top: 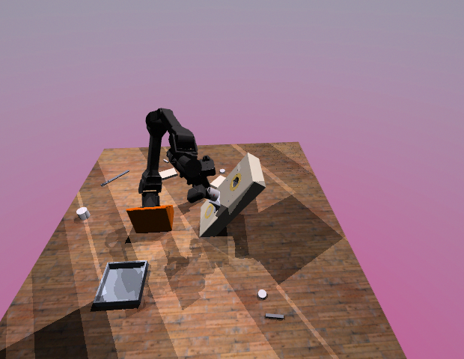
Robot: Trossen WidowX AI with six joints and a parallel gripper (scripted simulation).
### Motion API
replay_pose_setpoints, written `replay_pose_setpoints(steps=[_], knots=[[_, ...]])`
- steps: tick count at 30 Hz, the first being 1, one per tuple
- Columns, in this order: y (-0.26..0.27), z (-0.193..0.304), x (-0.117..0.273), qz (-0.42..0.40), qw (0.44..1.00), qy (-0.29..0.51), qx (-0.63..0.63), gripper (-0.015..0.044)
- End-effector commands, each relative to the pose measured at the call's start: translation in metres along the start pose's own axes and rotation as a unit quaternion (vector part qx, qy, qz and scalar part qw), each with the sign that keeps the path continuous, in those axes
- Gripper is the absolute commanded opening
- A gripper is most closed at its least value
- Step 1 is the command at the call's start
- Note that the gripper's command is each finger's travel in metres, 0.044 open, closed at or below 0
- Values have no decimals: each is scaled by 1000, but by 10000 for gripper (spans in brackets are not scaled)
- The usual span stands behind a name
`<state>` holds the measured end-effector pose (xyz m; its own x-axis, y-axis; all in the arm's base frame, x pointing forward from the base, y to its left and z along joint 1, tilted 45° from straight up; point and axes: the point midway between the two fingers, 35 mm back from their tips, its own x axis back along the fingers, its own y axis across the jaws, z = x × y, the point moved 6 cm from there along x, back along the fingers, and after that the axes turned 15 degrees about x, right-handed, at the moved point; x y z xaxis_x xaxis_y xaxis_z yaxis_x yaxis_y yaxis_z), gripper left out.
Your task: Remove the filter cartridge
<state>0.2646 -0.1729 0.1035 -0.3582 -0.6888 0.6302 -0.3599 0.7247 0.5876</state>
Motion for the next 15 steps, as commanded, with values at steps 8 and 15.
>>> replay_pose_setpoints(steps=[8,15], knots=[[-37,38,20,83,985,39,-149,0],[-69,79,41,167,940,60,-293,0]])
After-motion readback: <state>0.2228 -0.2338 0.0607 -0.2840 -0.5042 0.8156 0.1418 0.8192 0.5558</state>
